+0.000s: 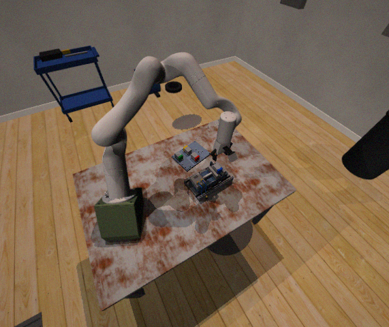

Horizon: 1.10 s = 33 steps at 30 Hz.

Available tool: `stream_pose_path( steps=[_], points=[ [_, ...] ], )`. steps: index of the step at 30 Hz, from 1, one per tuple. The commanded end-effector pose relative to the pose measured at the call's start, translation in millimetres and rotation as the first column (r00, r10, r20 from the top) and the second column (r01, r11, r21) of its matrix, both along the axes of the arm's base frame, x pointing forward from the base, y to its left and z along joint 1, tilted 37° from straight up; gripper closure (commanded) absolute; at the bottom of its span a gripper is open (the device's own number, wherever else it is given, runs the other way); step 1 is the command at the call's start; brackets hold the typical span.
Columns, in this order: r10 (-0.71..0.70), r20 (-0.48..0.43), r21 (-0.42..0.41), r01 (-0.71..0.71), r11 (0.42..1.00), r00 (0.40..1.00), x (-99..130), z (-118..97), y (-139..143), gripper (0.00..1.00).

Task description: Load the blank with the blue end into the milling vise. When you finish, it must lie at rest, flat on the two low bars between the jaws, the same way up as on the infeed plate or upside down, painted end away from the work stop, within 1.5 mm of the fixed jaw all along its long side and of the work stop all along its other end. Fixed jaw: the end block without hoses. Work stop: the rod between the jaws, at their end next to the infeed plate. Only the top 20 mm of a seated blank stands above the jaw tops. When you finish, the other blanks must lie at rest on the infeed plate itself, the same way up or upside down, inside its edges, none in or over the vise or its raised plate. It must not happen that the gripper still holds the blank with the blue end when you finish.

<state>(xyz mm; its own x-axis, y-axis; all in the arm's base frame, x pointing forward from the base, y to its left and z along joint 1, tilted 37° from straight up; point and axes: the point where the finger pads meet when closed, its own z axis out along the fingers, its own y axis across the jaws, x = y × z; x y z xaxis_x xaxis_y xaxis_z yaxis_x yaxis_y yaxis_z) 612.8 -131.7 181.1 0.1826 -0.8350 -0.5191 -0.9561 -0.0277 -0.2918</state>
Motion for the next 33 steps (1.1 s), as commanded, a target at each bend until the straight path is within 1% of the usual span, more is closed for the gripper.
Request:
stream_pose_path(
  steps=[1, 33],
  points=[
    [-0.001, 0.002, -0.001, 0.001, 1.000, 1.000, 1.5, -2.1, 1.3, 0.00],
    [-0.001, 0.002, -0.001, 0.001, 1.000, 1.000, 3.4, -8.6, 5.8, 0.00]
  ],
)
